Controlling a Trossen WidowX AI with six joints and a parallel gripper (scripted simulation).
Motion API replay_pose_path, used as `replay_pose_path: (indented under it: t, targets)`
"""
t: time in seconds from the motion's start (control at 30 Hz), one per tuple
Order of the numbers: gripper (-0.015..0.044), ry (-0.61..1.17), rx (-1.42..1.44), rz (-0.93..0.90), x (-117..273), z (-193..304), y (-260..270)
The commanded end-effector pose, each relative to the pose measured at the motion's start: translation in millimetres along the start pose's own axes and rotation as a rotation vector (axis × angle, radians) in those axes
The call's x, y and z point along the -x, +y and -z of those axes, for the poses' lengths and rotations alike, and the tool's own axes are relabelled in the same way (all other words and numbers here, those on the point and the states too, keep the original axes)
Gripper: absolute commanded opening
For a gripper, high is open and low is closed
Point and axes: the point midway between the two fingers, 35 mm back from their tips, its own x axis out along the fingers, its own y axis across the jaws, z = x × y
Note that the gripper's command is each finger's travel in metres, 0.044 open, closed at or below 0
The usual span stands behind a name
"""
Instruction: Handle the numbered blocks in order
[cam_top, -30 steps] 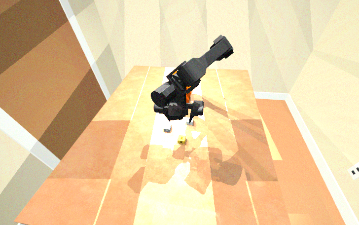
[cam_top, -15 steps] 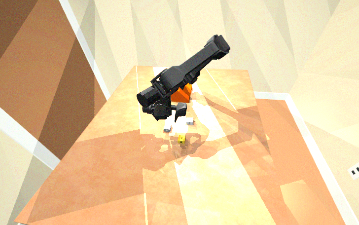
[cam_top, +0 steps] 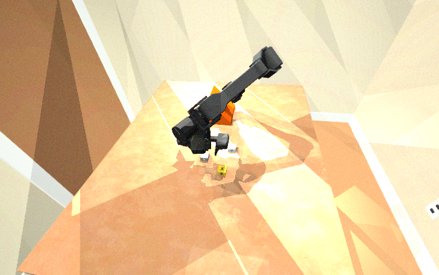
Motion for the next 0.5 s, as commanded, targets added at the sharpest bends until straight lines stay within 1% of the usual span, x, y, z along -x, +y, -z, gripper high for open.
replay_pose_path:
  t: [0.0,0.43,0.47]
  targets:
    - [0.04,0.004,-0.01,-0.009,-8,3,1]
    - [0.04,0.004,-0.009,-0.01,-26,4,1]
    - [0.0374,0.004,-0.009,-0.01,-26,4,1]
